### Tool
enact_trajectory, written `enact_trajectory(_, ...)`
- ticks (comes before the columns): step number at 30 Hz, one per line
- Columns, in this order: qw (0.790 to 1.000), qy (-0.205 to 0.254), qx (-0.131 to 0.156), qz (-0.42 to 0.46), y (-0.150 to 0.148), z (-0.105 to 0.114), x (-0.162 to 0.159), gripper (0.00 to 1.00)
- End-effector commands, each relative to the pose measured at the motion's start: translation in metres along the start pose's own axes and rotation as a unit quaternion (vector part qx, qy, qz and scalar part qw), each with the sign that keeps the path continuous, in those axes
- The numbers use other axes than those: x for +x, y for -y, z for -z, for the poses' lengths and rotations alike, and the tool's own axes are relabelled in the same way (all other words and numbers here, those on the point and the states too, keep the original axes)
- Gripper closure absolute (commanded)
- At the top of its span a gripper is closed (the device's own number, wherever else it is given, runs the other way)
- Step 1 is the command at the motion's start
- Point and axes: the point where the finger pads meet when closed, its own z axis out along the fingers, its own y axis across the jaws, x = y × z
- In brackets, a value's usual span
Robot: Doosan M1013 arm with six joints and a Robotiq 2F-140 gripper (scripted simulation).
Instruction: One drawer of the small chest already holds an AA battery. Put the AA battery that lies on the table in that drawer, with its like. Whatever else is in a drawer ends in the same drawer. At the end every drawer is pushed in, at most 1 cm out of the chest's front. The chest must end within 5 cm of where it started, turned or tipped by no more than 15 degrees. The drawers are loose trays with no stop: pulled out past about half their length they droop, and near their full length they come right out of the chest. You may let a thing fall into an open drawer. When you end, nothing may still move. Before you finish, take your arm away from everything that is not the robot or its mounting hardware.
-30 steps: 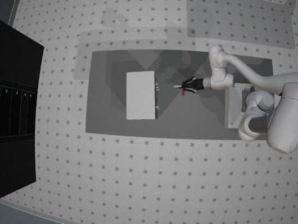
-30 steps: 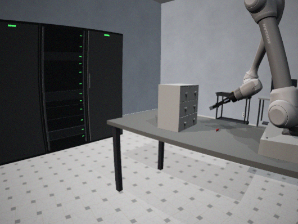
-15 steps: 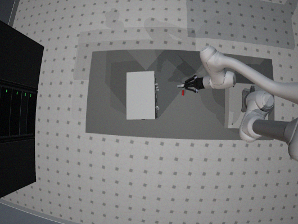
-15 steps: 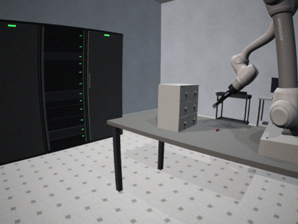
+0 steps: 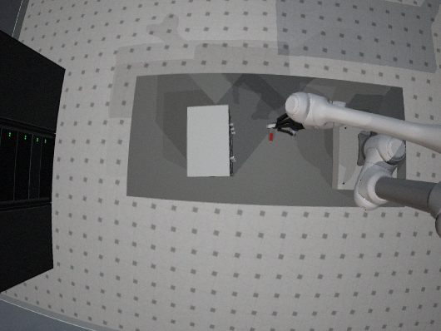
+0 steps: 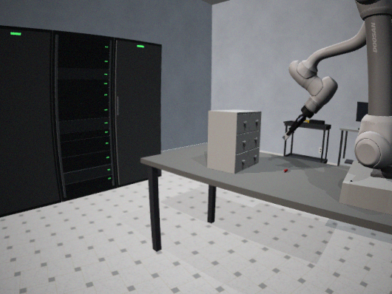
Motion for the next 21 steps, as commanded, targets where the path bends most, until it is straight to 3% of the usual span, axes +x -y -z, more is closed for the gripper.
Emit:
enact_trajectory(1, 0.994, 0.112, 0.016, -0.006, 0.003, 0.011, 0.0, 1.0)
enact_trajectory(4, 0.992, 0.126, 0.016, -0.006, 0.003, 0.014, 0.0, 1.0)
enact_trajectory(12, 0.974, 0.224, 0.02, -0.002, 0.001, 0.045, -0.004, 1.0)
enact_trajectory(17, 0.952, 0.305, 0.017, -0.003, 0.001, 0.057, -0.006, 1.0)
enact_trajectory(21, 0.948, 0.316, 0.017, -0.003, 0.001, 0.06, -0.006, 1.0)
